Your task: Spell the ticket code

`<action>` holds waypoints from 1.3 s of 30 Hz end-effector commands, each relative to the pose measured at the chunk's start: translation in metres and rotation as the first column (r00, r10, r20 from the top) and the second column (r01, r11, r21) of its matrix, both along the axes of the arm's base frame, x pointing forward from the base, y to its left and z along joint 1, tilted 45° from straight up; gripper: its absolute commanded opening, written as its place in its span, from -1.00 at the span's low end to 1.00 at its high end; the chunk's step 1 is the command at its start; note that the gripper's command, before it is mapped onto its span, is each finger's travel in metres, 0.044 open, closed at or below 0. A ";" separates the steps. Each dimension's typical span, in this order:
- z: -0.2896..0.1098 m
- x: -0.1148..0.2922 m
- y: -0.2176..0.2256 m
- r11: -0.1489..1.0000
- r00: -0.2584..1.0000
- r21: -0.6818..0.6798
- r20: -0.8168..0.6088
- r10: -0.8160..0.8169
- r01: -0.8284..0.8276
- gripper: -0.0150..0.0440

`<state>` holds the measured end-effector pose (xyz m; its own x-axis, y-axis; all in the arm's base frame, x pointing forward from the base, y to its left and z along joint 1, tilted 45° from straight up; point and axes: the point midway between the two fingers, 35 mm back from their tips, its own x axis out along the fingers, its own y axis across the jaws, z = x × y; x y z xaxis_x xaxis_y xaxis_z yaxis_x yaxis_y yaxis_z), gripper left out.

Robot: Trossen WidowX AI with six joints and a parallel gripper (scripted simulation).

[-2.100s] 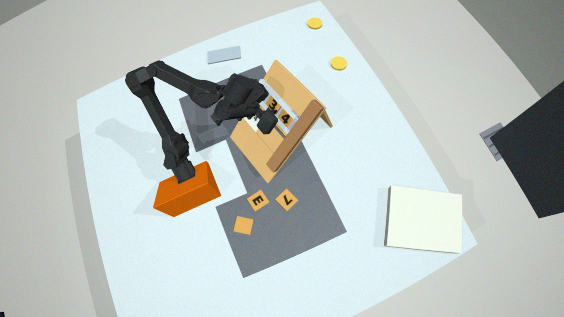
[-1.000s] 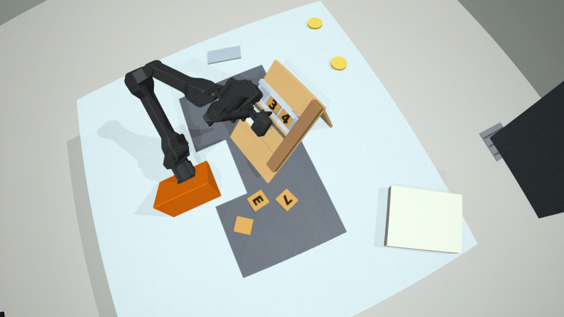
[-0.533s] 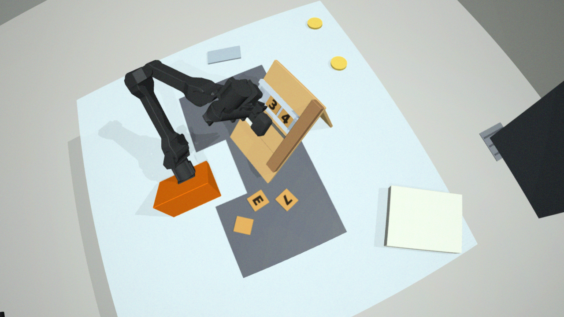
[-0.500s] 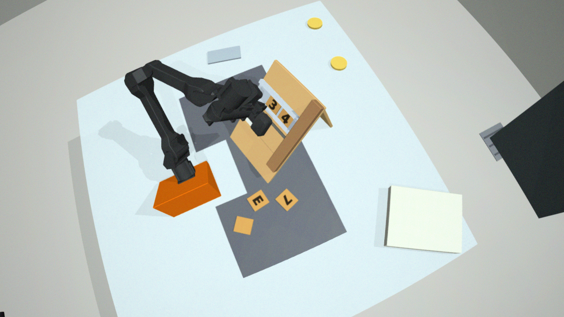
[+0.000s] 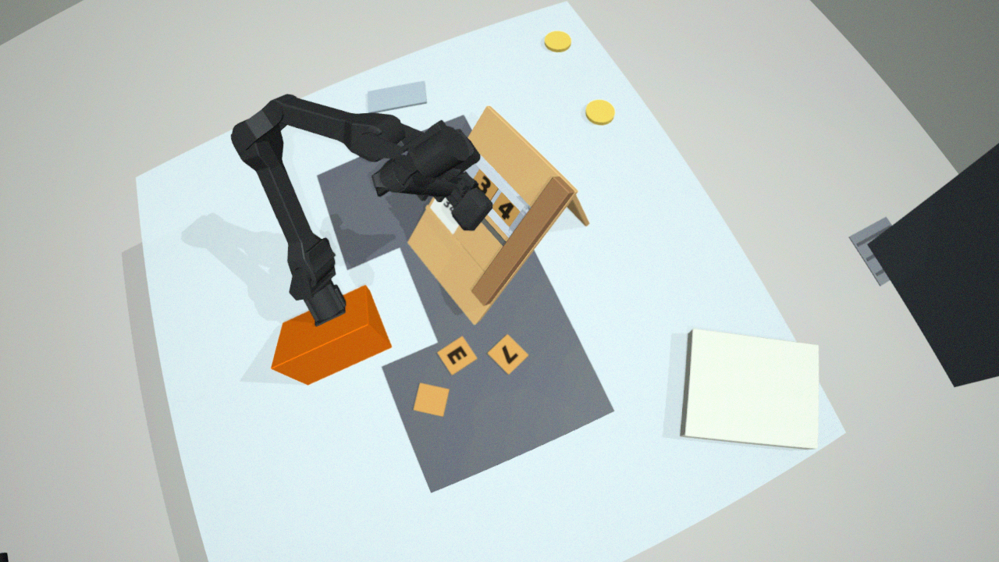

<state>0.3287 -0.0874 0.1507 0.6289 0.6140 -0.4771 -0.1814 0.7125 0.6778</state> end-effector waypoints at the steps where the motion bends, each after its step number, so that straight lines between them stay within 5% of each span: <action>1: 0.005 0.007 0.006 0.994 0.991 -0.042 -0.096 0.093 -0.097 -0.49; 10: 0.028 0.003 0.029 0.921 0.882 -0.056 -0.316 0.351 -0.386 -0.49; 39: 0.026 0.011 0.035 0.913 0.869 -0.043 -0.327 0.372 -0.407 -0.49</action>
